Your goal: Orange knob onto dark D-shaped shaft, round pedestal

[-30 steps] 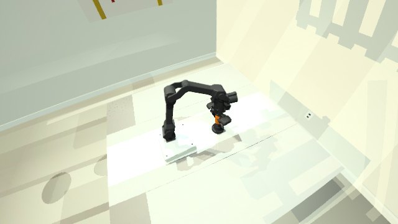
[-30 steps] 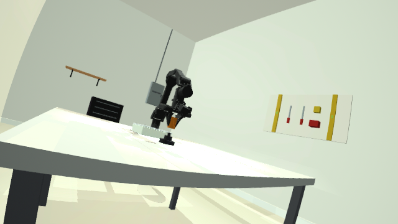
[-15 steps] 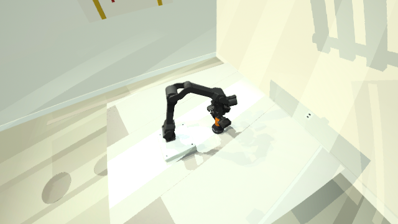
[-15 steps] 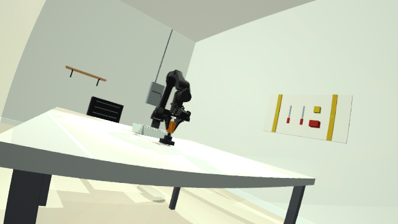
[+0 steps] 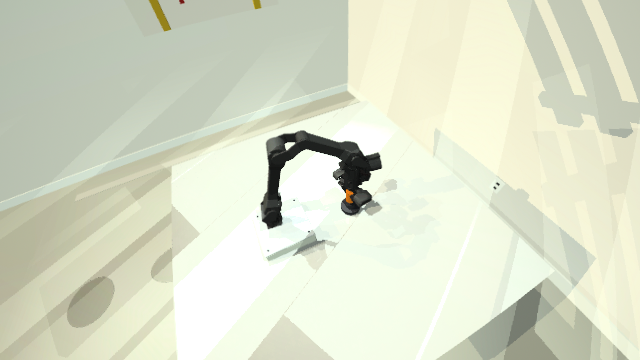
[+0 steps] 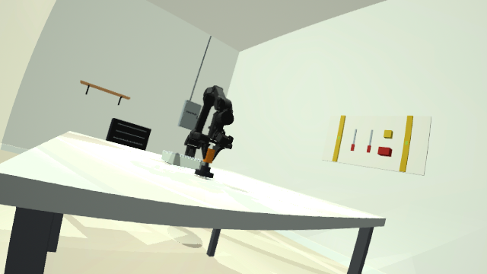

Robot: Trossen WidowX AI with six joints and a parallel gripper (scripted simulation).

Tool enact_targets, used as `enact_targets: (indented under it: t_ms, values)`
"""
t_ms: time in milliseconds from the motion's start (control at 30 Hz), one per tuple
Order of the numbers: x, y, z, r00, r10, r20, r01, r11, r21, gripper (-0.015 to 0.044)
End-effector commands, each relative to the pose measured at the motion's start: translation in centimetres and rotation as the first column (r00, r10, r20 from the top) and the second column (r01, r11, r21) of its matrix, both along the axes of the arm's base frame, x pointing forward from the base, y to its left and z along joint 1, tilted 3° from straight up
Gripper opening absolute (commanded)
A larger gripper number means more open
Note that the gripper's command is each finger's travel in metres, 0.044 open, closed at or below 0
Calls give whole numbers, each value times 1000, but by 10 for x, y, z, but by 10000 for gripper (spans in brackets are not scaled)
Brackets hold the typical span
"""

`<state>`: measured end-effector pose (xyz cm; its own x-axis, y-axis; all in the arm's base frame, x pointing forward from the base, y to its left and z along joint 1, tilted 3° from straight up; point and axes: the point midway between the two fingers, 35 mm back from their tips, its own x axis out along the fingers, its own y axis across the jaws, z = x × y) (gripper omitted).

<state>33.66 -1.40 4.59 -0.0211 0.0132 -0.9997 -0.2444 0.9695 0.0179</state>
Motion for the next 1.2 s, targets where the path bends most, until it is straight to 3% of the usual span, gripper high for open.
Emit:
enact_targets:
  t_ms: [0,600,833,1167]
  values:
    - [0,0,-1,1000,3,1,-3,1000,-4,0]
    - [1,0,5,1000,3,1,-3,1000,-4,0]
    - [2,0,3,980,201,3,-201,980,0,0]
    - [0,0,-1,977,211,3,-211,977,0,0]
